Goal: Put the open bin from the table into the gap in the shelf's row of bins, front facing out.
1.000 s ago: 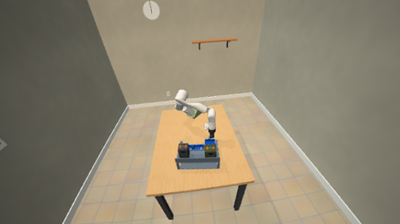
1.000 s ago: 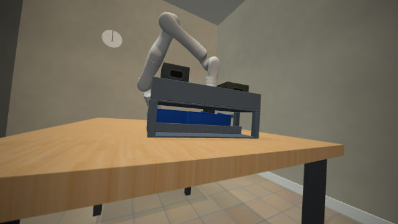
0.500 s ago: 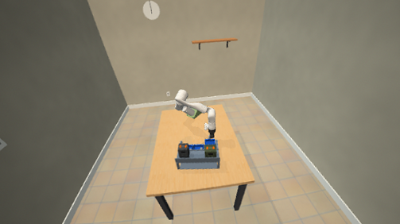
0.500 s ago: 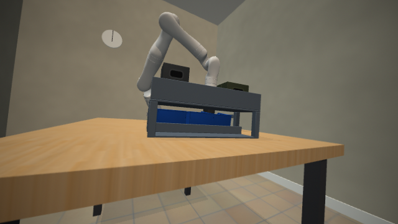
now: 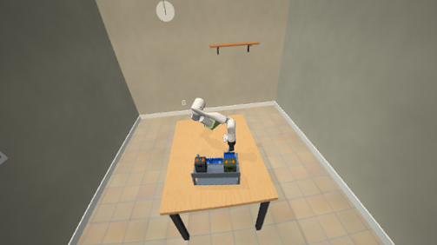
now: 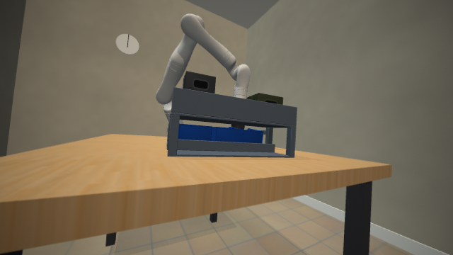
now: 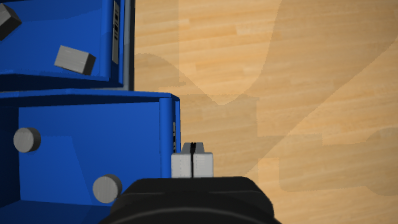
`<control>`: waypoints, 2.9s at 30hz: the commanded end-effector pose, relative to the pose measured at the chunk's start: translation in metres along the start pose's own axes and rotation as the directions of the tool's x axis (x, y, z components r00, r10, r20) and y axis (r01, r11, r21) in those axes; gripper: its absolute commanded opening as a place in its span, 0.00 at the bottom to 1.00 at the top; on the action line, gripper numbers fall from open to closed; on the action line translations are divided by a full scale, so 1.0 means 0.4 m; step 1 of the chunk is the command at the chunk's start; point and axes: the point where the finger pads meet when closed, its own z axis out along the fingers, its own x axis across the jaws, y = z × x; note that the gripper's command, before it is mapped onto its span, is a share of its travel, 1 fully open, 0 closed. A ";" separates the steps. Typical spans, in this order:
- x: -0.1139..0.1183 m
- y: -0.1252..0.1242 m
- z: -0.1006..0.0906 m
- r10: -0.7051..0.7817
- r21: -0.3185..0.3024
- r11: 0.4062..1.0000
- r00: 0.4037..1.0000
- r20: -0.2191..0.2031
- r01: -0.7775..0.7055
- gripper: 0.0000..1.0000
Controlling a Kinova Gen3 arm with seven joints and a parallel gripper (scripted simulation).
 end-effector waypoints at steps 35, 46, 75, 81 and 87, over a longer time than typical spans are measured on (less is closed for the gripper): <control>-0.014 0.002 -0.002 0.000 -0.002 1.000 1.000 0.001 0.000 0.00; -0.025 0.002 -0.002 0.000 -0.002 1.000 1.000 0.001 0.000 0.00; -0.066 0.002 -0.002 0.000 -0.002 1.000 1.000 0.001 0.000 0.00; -0.077 0.002 -0.002 0.000 -0.002 1.000 1.000 0.001 0.000 0.00; -0.084 0.002 -0.002 0.000 -0.002 1.000 1.000 0.001 0.000 0.00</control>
